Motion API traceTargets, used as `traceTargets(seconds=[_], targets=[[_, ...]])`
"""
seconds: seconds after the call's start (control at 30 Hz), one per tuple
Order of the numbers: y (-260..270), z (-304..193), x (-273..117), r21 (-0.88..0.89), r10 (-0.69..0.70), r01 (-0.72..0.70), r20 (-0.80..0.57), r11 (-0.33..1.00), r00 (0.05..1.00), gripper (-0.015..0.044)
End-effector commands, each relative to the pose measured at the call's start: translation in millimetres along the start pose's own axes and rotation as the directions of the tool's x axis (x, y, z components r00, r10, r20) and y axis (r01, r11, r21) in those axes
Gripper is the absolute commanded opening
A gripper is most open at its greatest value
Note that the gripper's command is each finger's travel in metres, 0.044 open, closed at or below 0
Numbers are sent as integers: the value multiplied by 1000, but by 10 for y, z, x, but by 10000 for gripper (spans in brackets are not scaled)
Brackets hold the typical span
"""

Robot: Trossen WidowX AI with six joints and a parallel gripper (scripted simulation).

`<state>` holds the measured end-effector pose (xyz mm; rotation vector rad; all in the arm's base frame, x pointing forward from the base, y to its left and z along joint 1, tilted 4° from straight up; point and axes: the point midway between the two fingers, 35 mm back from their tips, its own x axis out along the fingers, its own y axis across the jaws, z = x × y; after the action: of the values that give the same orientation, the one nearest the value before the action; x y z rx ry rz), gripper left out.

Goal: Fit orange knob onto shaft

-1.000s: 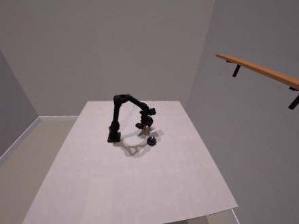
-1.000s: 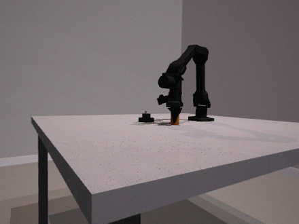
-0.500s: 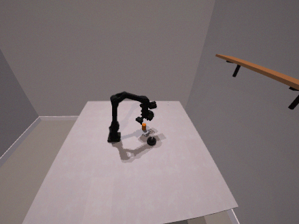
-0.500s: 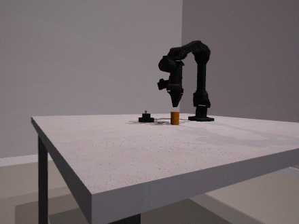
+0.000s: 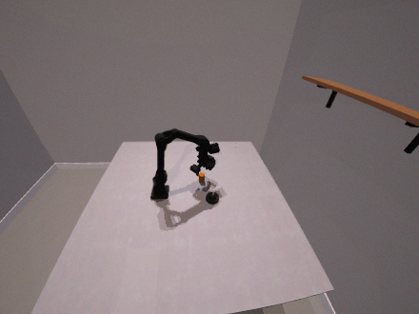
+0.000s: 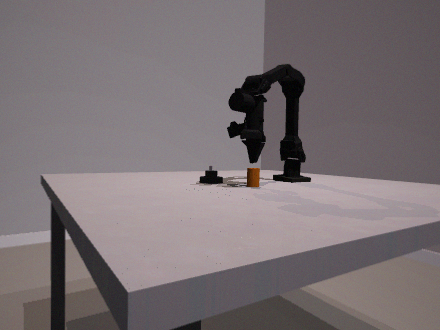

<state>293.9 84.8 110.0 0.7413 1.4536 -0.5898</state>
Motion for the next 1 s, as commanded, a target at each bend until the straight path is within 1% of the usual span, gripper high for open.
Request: traceTargets(seconds=[0.0,0.97], targets=[[-15,2,86,-4,-10,10,1,1000,1000,440],[-16,4,553,-5,-10,10,0,1000,1000,440]])
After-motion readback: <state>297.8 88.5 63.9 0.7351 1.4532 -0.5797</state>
